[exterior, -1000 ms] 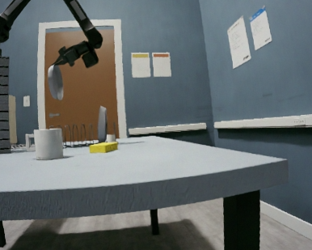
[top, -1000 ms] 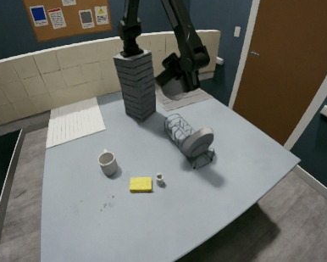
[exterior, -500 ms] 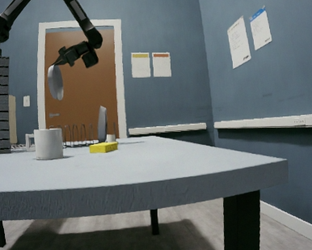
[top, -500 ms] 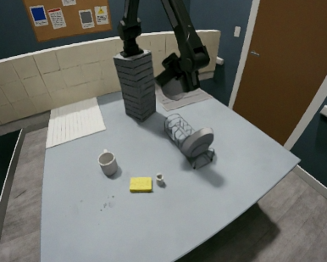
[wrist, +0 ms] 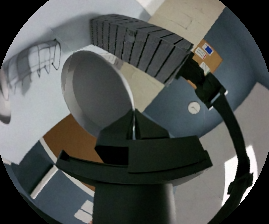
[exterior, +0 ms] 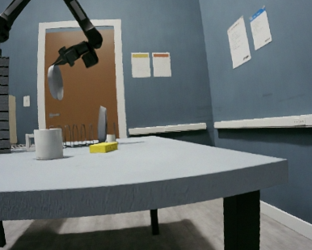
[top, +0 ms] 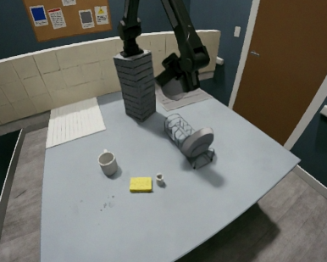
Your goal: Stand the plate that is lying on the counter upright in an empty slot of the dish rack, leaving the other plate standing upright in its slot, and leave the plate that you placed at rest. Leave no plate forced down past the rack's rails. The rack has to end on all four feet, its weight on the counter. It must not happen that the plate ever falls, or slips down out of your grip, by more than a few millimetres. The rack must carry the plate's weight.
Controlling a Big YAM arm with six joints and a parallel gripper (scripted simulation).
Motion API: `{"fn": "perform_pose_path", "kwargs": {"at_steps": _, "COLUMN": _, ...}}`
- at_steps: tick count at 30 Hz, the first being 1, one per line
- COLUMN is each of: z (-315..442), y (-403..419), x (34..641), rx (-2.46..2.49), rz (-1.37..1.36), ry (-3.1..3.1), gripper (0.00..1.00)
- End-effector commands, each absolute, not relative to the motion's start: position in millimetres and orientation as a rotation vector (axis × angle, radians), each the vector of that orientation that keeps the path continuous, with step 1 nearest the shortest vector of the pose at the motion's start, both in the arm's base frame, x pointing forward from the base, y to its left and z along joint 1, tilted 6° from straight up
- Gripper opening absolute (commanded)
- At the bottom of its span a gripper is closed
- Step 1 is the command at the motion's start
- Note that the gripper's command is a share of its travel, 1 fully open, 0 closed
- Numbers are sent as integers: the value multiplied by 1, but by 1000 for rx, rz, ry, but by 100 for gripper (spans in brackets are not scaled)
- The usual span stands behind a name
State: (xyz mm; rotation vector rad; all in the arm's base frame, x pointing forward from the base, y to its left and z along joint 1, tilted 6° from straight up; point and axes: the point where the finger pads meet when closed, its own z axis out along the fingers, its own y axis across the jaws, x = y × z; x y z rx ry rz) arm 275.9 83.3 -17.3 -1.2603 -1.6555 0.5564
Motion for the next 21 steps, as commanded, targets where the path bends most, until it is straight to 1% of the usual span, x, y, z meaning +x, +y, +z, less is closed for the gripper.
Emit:
{"fn": "perform_pose_path", "kwargs": {"at_steps": 1, "z": -14, "y": 85, "x": 272, "rx": -1234, "rz": 567, "ry": -1640, "gripper": 0}}
{"fn": "perform_pose_path", "kwargs": {"at_steps": 21, "z": -24, "y": 81, "x": 281, "rx": -1240, "rz": 558, "ry": -1627, "gripper": 0}}
